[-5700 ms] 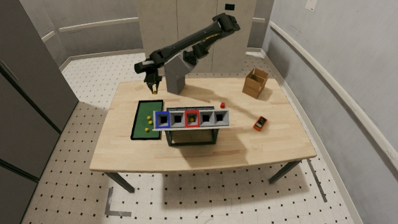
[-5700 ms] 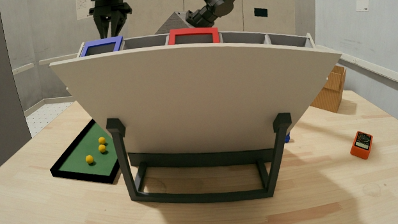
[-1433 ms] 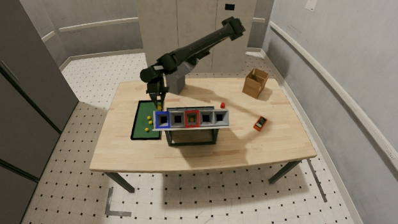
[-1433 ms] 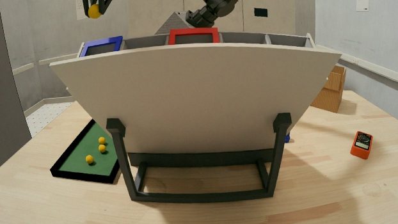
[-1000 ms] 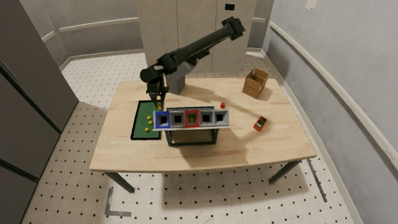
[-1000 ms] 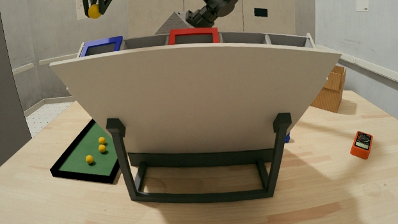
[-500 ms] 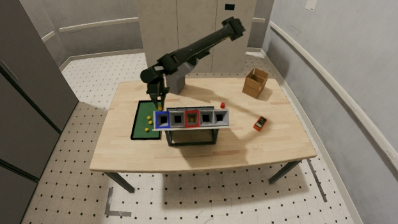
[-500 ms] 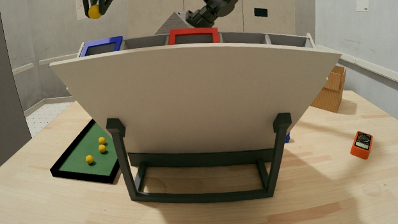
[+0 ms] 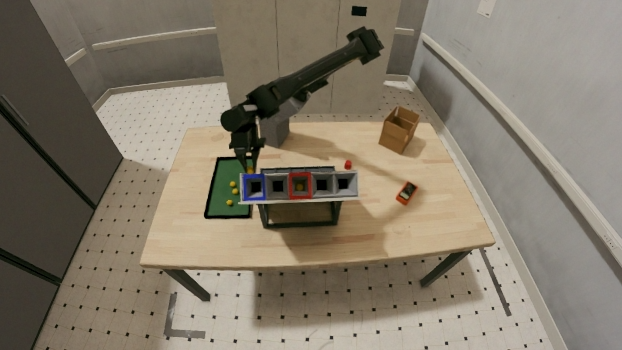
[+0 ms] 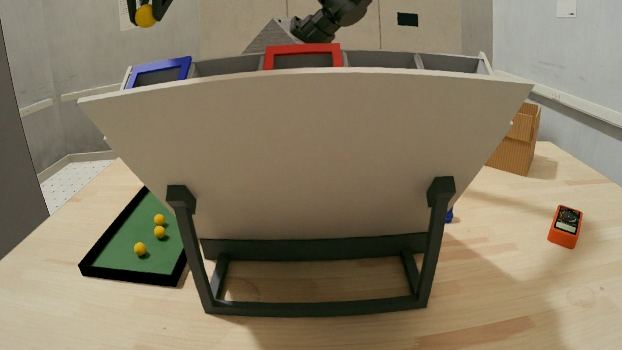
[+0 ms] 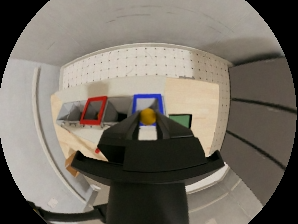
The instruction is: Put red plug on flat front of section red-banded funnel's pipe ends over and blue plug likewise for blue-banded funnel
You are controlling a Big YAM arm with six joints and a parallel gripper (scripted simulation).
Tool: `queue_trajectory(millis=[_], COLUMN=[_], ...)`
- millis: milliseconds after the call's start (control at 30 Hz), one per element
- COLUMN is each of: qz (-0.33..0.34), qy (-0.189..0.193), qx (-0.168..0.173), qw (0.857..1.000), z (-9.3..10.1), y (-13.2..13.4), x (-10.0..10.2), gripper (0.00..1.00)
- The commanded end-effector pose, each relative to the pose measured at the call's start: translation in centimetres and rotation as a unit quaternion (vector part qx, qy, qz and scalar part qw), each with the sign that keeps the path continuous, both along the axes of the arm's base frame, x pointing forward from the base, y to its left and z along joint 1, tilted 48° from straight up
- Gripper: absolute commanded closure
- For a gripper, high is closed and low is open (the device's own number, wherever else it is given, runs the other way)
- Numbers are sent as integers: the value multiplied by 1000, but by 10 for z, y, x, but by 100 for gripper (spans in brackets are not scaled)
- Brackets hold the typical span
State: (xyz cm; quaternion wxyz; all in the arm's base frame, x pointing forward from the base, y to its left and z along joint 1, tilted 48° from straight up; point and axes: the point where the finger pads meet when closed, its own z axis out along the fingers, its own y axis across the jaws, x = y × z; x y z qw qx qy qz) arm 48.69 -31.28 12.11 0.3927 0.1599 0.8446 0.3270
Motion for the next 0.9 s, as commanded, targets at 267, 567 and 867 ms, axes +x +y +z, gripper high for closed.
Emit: queue_trajectory(millis=[267,567,867], qz=[0,-1,-2], qy=[-12,-16,-21], qx=[-10,-15,-22], qw=[1000,1000,1000], z=[-11,-16,-21], y=[10,14,18], x=[13,14,16], gripper=[100,100,100])
